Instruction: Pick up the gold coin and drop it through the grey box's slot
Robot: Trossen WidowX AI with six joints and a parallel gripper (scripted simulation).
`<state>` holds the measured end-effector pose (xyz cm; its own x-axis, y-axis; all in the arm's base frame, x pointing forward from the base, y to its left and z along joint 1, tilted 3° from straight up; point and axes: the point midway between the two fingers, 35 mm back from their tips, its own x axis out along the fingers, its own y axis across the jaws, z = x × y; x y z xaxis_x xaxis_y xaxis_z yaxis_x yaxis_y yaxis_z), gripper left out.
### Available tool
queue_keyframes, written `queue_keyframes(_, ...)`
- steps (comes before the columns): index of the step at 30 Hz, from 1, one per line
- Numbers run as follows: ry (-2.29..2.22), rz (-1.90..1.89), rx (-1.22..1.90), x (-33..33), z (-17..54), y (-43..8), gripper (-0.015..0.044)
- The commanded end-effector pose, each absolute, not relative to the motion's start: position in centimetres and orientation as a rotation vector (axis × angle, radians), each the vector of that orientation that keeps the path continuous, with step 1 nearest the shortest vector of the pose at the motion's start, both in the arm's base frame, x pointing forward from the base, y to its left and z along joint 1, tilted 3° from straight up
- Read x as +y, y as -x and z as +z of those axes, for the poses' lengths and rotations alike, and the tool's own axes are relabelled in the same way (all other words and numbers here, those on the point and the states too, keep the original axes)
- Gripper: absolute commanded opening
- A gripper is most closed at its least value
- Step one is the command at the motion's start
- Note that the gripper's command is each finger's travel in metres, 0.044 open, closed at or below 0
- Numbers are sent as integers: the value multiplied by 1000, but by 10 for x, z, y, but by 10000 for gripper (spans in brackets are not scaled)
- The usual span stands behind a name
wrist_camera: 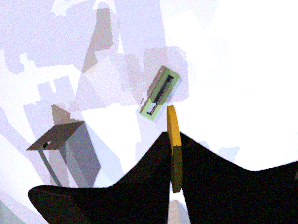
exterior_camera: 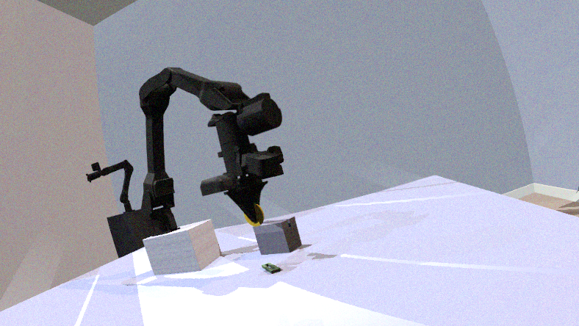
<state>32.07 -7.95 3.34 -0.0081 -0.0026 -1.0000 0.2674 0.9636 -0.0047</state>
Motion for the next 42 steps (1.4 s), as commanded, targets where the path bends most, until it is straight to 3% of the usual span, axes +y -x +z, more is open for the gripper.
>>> queue_keyframes(1, -158, -169, 1576, -80, 33, -319, 0)
queue_keyframes(42, -166, -160, 1577, 16, 34, -311, 0)
